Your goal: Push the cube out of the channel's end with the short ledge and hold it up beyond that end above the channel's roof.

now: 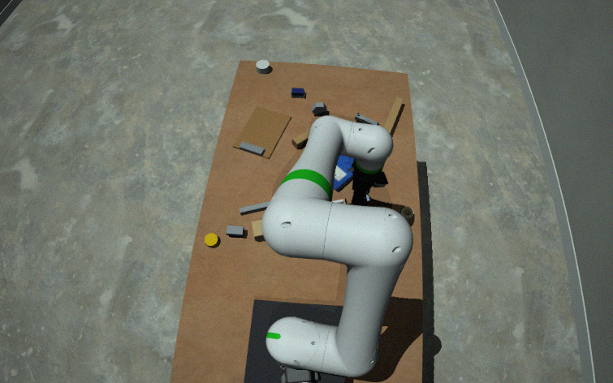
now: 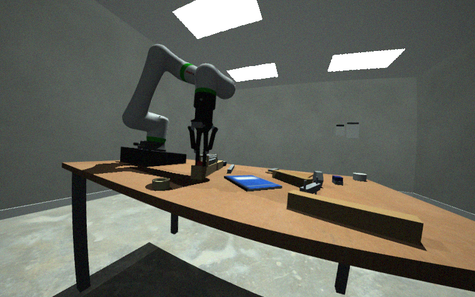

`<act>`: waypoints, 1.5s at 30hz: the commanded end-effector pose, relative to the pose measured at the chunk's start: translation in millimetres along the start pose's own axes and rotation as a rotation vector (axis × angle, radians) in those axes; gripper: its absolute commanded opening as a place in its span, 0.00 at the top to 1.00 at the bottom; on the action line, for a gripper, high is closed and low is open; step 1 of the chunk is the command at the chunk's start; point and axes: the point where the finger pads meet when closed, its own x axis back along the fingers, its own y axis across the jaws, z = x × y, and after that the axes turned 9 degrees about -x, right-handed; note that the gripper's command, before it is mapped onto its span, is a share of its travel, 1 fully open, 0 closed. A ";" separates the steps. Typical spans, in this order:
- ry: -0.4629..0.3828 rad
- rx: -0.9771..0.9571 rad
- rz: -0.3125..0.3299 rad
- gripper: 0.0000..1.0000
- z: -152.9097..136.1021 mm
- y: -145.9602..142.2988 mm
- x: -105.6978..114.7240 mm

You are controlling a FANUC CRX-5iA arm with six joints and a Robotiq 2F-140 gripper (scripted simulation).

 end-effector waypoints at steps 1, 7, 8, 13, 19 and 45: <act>0.001 0.000 0.002 0.90 0.4 -0.7 5.1; 0.001 0.000 0.002 0.90 0.4 -0.6 38.1; 0.001 0.000 0.002 0.90 0.4 -0.6 45.4; 0.001 0.000 0.002 0.90 0.4 -0.6 65.1; 0.001 0.000 0.002 0.90 0.3 -0.5 81.8; 0.001 0.000 0.002 0.90 0.3 -0.5 81.9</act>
